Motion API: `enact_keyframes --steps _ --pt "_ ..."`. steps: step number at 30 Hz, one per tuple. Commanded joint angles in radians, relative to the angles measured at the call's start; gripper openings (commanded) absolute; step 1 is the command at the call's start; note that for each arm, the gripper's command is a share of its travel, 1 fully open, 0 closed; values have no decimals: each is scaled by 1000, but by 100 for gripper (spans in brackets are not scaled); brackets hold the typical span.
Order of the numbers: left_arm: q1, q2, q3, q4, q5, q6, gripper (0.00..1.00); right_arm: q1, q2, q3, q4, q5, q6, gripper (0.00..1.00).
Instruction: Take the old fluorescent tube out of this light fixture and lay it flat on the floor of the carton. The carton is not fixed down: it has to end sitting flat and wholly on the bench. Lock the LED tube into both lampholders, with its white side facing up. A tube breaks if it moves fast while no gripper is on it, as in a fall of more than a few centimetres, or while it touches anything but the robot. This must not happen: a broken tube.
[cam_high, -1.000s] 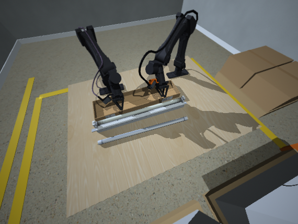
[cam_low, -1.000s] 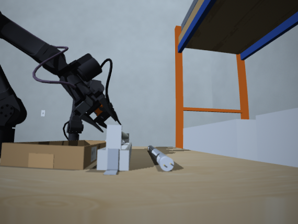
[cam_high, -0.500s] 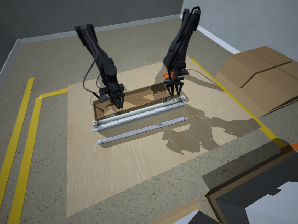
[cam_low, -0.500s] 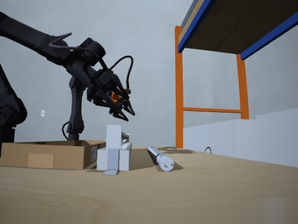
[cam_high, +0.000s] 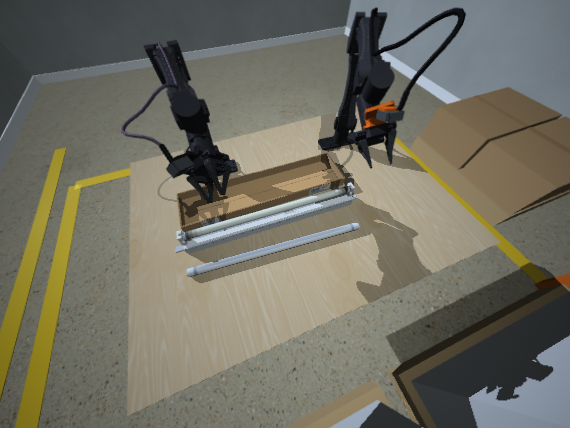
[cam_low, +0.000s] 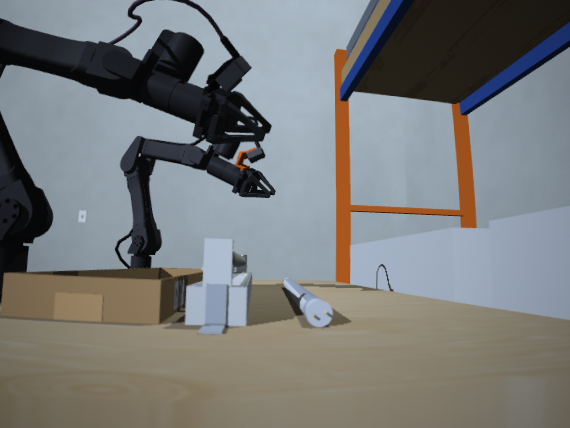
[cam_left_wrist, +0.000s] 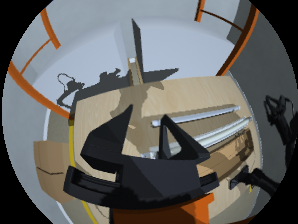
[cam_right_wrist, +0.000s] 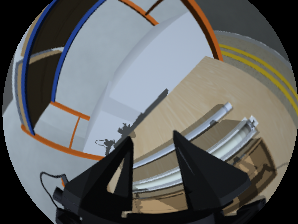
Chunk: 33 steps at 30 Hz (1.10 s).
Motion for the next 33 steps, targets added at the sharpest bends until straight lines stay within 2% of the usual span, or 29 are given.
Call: enact_keyframes --steps 1,8,10,13,16,19,21,23,24,27,33 --pt "87 -98 28 97 85 -97 49 -32 7 81 60 -31 -250 49" --pt "279 -205 28 199 206 -232 49 -91 16 191 116 -70 -562 49" --pt "279 -205 28 199 206 -232 49 -91 16 191 116 -70 -562 49" --pt "359 -233 6 237 256 -291 49 -124 24 222 161 -110 -739 49" --pt "409 -259 5 250 281 -314 49 -143 24 245 168 -131 -800 49" --pt "424 -259 -24 242 283 -308 49 -153 39 254 126 -148 -775 49" --pt "425 -279 26 256 260 -279 49 -138 -17 260 168 -143 -726 49" --pt "431 -279 29 255 259 -278 49 -128 -10 269 154 -145 -717 49" --pt "402 -228 34 217 262 -271 49 -148 33 262 116 -140 -702 49" --pt "394 -217 30 205 251 -262 49 -156 41 261 105 -139 -684 49" --pt "325 -150 81 84 223 -181 49 -161 72 271 -8 -122 -528 49"
